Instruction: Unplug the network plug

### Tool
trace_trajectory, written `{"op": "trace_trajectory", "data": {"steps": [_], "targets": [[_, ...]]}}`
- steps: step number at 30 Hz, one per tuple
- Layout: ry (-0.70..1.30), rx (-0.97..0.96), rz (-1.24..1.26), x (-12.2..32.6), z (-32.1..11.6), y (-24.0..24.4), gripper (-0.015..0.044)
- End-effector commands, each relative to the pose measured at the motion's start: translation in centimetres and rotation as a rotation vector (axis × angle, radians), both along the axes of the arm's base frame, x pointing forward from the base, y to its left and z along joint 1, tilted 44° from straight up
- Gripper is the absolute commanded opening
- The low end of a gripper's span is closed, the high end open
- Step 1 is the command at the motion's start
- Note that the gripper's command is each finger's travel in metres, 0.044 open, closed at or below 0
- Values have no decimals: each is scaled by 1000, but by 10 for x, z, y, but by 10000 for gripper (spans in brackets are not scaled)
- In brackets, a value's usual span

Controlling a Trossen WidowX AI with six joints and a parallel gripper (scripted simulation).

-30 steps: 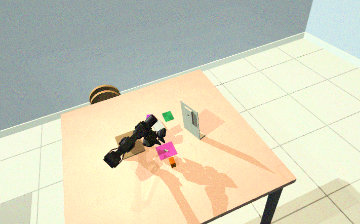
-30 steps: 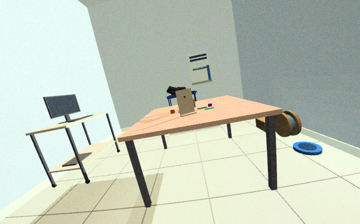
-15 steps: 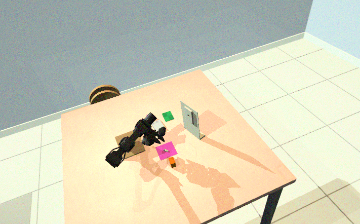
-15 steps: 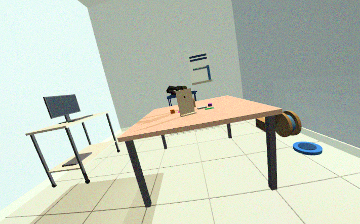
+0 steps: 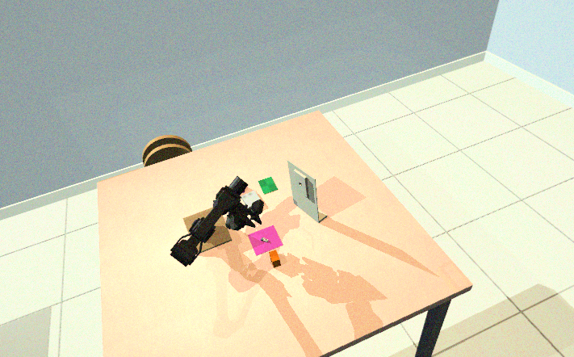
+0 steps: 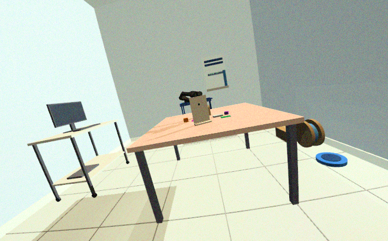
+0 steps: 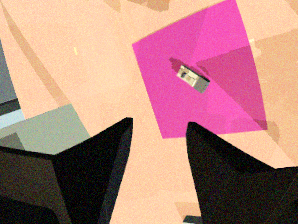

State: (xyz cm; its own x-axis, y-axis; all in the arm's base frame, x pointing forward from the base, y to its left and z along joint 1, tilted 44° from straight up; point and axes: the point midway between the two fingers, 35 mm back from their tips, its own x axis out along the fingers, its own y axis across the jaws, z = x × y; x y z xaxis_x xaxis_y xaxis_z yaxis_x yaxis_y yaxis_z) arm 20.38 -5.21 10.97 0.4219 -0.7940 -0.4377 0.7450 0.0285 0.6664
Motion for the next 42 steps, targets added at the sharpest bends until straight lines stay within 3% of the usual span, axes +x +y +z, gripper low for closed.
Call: {"op": "trace_trajectory", "data": {"steps": [1, 31, 42], "targets": [[-6, -4, -1, 0, 4, 2, 156], [-12, -22, 10, -1, 26, 19, 156], [-10, 8, 80, 5, 53, 44, 156]]}}
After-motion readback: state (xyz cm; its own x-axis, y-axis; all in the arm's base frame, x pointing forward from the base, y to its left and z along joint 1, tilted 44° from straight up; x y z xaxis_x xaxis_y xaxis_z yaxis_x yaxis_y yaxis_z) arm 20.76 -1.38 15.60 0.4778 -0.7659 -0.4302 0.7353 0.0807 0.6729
